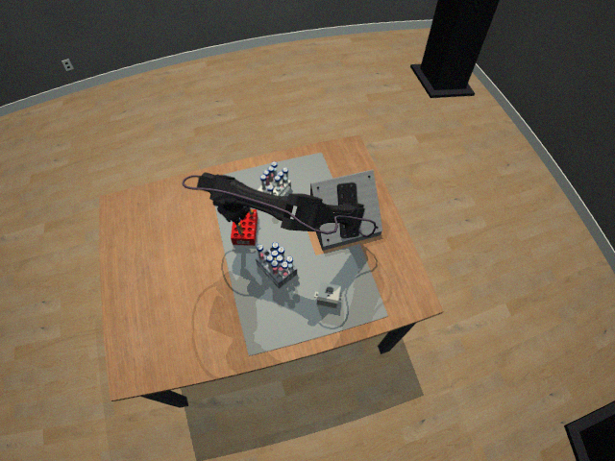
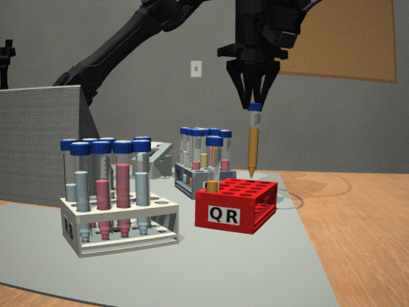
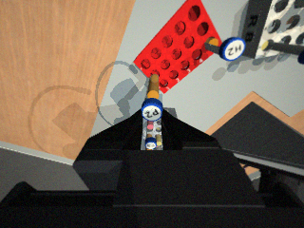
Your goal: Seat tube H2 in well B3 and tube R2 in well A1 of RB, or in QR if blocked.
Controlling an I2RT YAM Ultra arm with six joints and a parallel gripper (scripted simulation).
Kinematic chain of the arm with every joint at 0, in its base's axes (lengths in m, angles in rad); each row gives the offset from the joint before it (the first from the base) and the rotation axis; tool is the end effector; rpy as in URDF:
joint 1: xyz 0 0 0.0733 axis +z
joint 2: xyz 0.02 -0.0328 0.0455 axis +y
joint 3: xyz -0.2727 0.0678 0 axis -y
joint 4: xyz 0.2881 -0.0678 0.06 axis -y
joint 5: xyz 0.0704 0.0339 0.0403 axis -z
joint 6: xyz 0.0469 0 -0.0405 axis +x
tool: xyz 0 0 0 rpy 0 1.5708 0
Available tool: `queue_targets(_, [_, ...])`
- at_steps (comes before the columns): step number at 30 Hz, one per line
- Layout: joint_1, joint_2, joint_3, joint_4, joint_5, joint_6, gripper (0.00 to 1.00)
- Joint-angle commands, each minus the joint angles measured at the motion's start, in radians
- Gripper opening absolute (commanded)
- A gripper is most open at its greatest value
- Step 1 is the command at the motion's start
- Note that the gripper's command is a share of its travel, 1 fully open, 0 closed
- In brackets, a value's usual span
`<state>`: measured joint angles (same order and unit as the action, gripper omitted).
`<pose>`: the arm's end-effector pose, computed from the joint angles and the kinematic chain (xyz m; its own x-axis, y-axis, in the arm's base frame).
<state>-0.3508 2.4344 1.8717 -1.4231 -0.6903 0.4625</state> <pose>0.4425 -0.1289 0.0956 -0.5433 0.5652 0.6208 0.8364 0.4287 0.3416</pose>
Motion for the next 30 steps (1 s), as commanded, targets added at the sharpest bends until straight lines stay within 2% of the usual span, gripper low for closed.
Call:
queue_targets(1, [-0.034, 0.016, 0.034, -0.034, 0.018, -0.014, 0.00])
queue_targets(9, [-0.045, 0.017, 0.053, -0.058, 0.023, -0.028, 0.00])
queue_targets(10, [-0.045, -0.014, 0.057, -0.062, 0.024, -0.028, 0.00])
queue_targets(16, [-0.050, 0.025, 0.091, -0.093, 0.025, -0.034, 0.00])
queue_targets(17, [-0.050, -0.015, 0.075, -0.090, 0.026, -0.034, 0.00])
queue_targets(18, [-0.051, -0.020, 0.034, -0.090, 0.025, -0.036, 0.00])
queue_targets(30, [-0.061, -0.085, -0.071, -0.035, 0.031, -0.049, 0.00])
